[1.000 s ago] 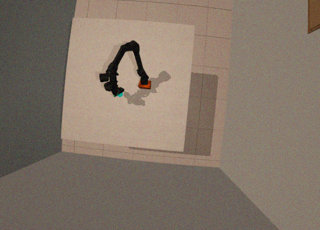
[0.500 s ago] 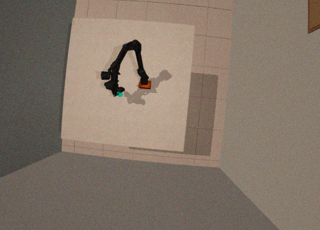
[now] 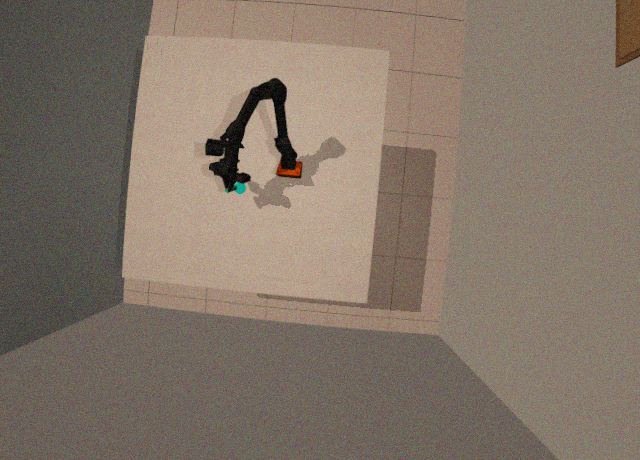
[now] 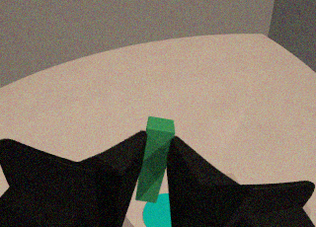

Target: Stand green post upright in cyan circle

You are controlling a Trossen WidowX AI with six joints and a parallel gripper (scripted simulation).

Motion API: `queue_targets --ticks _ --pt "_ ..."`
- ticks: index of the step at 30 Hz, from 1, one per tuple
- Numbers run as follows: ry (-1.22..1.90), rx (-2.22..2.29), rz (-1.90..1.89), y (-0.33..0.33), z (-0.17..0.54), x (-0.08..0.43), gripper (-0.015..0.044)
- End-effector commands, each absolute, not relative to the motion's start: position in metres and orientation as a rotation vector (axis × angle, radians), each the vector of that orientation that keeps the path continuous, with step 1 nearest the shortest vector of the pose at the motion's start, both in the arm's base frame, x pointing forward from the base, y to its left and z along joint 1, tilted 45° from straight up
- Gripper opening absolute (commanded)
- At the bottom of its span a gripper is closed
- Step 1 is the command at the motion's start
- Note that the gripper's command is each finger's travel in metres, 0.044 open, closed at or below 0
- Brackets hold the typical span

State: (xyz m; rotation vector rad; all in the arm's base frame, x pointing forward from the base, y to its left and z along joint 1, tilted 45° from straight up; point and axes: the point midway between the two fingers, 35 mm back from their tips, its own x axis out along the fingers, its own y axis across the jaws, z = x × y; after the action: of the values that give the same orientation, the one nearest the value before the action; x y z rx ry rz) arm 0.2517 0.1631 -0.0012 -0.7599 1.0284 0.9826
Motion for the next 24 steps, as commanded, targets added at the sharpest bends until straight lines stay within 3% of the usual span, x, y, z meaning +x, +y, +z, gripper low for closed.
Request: queue_targets --ticks 1,24 --pt "0.997 -0.753 0.997 0.1613 -0.0013 0.2492 0.0022" --pt "0.806 -0.733 1.040 0.1577 0.0082 0.2463 0.0022"
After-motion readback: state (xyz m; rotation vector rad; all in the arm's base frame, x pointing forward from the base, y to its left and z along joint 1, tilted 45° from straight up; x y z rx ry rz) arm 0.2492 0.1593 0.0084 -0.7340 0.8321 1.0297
